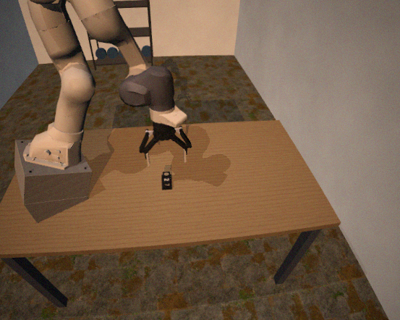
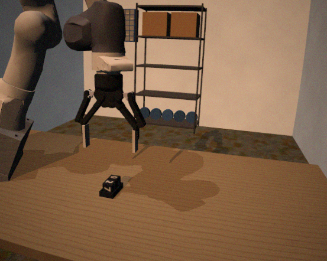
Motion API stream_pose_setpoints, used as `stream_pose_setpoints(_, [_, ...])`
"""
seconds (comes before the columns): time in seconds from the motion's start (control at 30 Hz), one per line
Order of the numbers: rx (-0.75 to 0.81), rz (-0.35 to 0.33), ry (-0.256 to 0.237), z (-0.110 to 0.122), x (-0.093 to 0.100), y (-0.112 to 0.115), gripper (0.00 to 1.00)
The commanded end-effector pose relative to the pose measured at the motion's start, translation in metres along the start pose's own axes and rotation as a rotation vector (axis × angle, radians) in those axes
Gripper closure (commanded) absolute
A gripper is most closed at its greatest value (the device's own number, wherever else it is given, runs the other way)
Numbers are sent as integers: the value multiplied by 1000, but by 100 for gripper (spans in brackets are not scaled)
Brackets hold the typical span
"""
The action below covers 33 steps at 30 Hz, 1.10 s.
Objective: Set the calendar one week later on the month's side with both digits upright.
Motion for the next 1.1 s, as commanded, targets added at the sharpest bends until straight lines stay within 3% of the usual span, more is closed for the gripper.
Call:
stream_pose_setpoints(0.0, [-5, -7, 13, 3, 7, 3, 0])
stream_pose_setpoints(0.37, [-5, -7, 13, 2, 39, 3, 0])
stream_pose_setpoints(1.07, [-5, -7, 13, 2, 42, 3, 0])
Point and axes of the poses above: the point where the finger pads meet when closed, its own x axis back along the fingers, its own z axis across the jaws, y = z × x, the point moved 7 cm from there along x, back along the fingers, and after that the axes turned 14 degrees about x, right-handed, at the moved point
